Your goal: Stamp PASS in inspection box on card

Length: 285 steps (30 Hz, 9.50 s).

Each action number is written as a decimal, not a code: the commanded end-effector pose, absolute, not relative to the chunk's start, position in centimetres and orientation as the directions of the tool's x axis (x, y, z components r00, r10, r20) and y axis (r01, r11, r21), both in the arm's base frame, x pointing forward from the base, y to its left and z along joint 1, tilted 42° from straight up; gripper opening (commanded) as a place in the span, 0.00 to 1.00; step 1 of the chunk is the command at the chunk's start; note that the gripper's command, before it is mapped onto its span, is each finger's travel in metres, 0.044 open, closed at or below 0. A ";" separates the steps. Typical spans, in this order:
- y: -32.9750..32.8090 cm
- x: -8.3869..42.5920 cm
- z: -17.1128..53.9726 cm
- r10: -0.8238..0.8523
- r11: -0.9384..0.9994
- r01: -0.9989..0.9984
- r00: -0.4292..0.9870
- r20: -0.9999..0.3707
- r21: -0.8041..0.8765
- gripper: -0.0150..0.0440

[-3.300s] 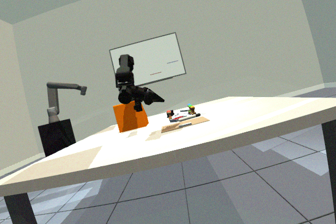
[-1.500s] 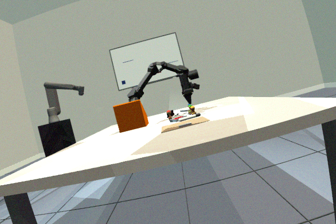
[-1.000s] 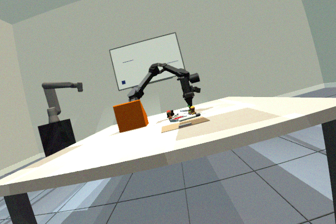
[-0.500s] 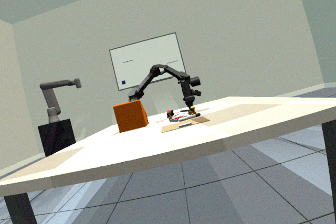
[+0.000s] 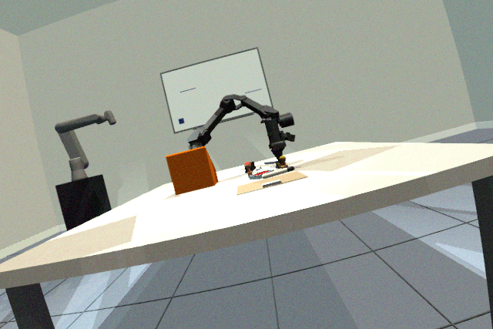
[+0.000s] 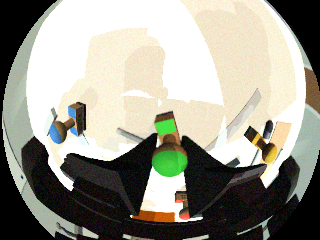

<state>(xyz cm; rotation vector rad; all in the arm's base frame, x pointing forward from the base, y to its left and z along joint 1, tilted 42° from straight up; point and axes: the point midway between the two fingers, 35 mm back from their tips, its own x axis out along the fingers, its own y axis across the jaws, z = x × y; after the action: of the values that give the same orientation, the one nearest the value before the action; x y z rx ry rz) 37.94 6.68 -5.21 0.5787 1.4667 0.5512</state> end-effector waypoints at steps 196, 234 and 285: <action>-6.3 27.7 -10.4 0.660 0.751 0.011 0.027 -0.751 0.661 0.25; -4.6 27.7 -12.2 0.664 0.747 0.011 0.026 -0.747 0.664 0.25; -3.7 27.7 -13.2 0.665 0.746 0.005 0.026 -0.746 0.666 0.25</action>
<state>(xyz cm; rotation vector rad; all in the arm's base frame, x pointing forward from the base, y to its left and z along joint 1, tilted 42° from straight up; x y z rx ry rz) 27.57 -3.81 -13.13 0.5734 1.4749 0.5579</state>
